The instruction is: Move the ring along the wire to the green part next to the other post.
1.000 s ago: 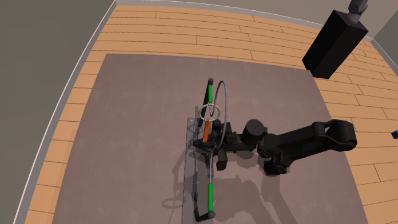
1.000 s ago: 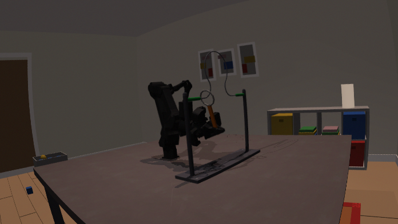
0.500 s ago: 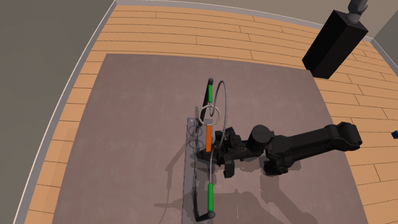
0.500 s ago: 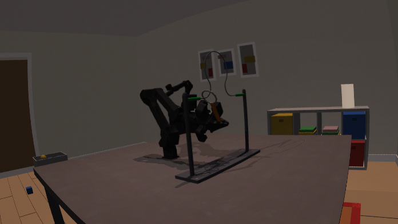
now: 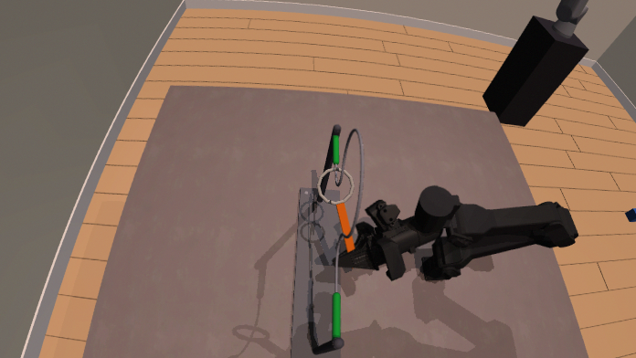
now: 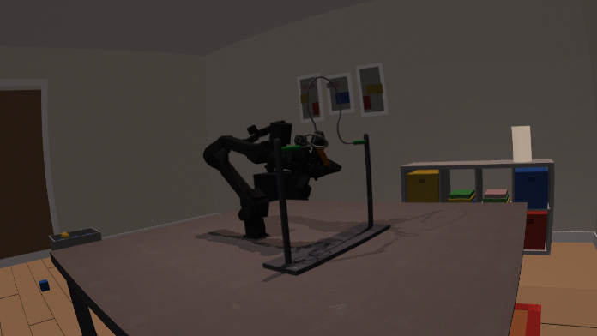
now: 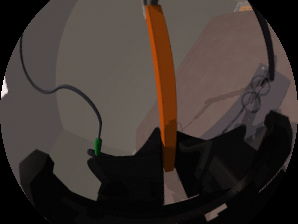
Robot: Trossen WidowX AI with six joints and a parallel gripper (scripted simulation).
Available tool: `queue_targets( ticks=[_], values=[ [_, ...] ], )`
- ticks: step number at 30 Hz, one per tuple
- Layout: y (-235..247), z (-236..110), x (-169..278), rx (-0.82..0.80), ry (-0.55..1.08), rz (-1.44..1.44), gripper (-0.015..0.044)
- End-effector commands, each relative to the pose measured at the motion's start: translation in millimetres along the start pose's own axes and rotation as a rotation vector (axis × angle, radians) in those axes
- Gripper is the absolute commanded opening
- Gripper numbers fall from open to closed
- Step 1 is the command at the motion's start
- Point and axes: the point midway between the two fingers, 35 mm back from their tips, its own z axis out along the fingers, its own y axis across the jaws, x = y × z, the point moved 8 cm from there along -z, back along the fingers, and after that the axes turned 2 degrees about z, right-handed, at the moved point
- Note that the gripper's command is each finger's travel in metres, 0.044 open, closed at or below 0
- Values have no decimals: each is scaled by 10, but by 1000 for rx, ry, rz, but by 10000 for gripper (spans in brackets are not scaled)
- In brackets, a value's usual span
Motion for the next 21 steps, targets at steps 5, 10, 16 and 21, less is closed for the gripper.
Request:
queue_targets(
  ticks=[5, 10, 16, 21],
  values=[
    [238, -173, -98, -78, 113, 159, -150],
    [345, -260, -171, -129, 178, 251, -150],
    [480, -290, -218, -189, 188, 364, -150],
    [584, -307, -259, -236, 186, 453, -150]
  ],
)
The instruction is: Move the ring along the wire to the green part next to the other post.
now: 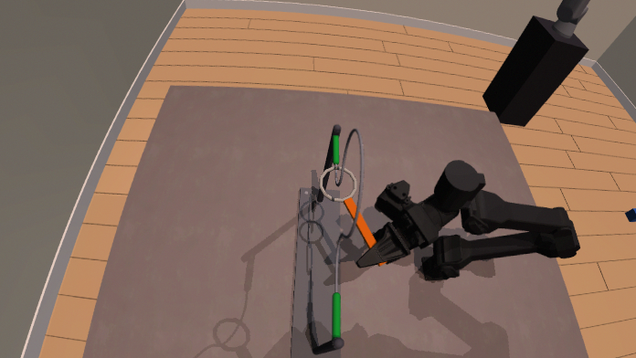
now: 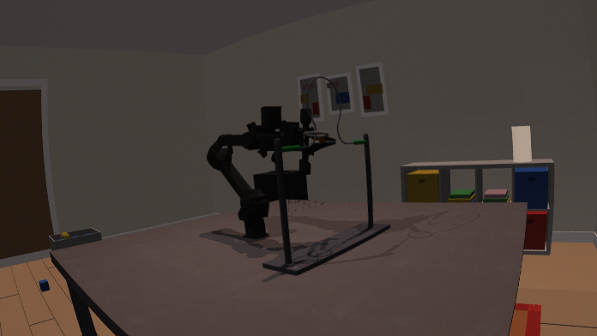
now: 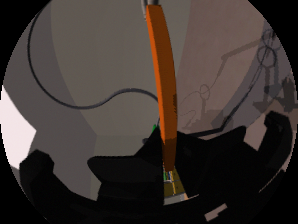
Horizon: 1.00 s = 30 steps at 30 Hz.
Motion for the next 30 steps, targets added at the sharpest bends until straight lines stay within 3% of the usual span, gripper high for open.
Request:
queue_targets(
  ticks=[1, 30],
  values=[
    [115, -11, 12, -52, 7, 64, -150],
    [744, -144, -174, -348, 13, 526, -150]
  ],
)
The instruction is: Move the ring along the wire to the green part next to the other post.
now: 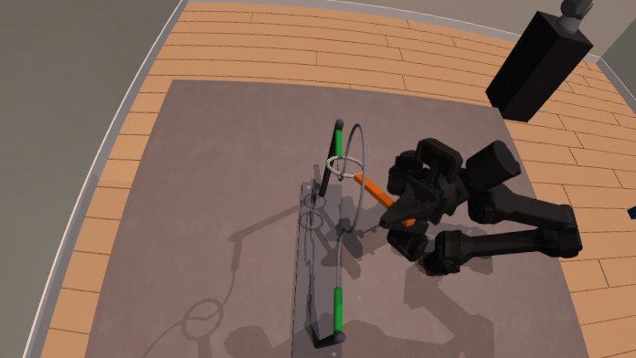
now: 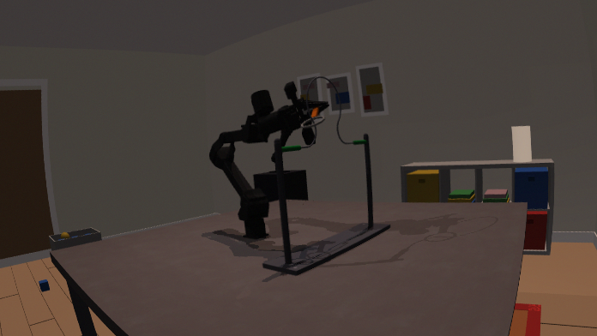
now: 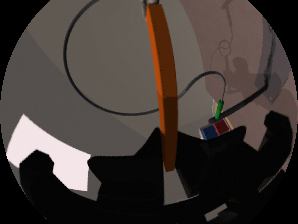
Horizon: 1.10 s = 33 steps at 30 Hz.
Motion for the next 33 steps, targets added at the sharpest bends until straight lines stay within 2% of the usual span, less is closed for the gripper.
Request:
queue_targets(
  ticks=[1, 16, 33],
  values=[
    [81, 9, -13, -20, 2, 45, -150],
    [216, -1, -28, 2, 2, 31, -150],
    [263, 3, -24, 134, -1, -135, -150]
  ],
)
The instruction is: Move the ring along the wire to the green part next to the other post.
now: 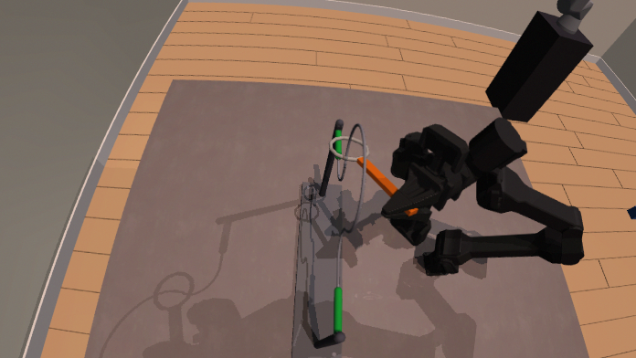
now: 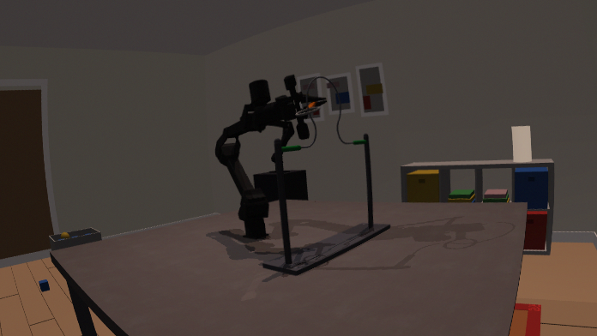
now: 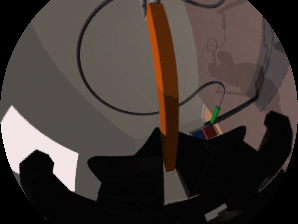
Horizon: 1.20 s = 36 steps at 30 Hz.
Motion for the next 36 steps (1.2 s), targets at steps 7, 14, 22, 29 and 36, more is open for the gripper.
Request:
queue_targets(
  ticks=[7, 14, 22, 29, 36],
  values=[
    [20, 13, -5, 90, -2, -113, -150],
    [30, 16, -1, 153, -6, -191, -150],
    [41, 22, 5, 225, -12, -280, -150],
    [51, 28, 13, 290, -18, -357, -150],
    [59, 35, 22, 355, -26, -434, -150]
  ],
)
